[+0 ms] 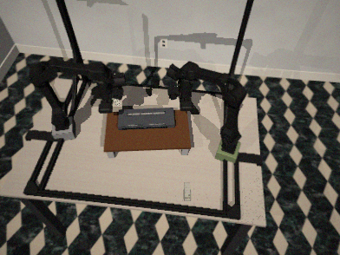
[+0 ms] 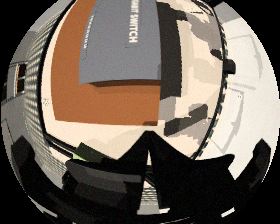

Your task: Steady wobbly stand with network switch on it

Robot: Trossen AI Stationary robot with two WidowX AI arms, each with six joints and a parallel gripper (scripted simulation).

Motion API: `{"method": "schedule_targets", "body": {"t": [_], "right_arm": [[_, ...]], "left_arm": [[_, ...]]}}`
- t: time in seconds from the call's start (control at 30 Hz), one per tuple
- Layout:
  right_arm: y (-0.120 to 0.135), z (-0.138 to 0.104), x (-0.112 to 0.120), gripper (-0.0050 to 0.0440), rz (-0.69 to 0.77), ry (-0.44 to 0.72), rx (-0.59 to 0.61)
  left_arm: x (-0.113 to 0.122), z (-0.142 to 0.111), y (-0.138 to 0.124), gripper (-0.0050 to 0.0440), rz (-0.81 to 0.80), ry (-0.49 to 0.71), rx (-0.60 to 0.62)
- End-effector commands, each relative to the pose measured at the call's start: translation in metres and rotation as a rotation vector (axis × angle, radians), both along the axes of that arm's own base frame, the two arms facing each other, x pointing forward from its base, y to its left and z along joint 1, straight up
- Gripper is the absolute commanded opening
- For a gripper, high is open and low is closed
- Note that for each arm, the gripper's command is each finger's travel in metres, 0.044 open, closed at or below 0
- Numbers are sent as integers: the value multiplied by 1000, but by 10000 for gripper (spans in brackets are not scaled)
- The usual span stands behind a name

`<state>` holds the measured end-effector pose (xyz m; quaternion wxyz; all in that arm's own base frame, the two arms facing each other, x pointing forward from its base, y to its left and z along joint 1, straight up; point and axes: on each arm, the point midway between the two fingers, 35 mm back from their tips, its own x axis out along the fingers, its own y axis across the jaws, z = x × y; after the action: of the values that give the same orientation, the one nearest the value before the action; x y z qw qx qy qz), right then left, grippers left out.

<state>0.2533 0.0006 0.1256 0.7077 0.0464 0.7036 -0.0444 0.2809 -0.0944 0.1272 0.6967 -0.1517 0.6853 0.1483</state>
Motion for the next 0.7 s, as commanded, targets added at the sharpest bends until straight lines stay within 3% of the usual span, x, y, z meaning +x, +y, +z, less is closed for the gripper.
{"method": "schedule_targets", "body": {"t": [0.0,0.13,0.17,0.67], "right_arm": [[0,-1,-1,0,-5,6,-2],[0,-1,-1,0,-5,6,-2],[0,-53,-1,0,-5,6,-2],[0,-53,-1,0,-5,6,-2]], "left_arm": [[0,0,0,0,0,0,0],[0,0,0,0,0,0,0],[0,0,0,0,0,0,0],[0,0,0,0,0,0,0]]}}
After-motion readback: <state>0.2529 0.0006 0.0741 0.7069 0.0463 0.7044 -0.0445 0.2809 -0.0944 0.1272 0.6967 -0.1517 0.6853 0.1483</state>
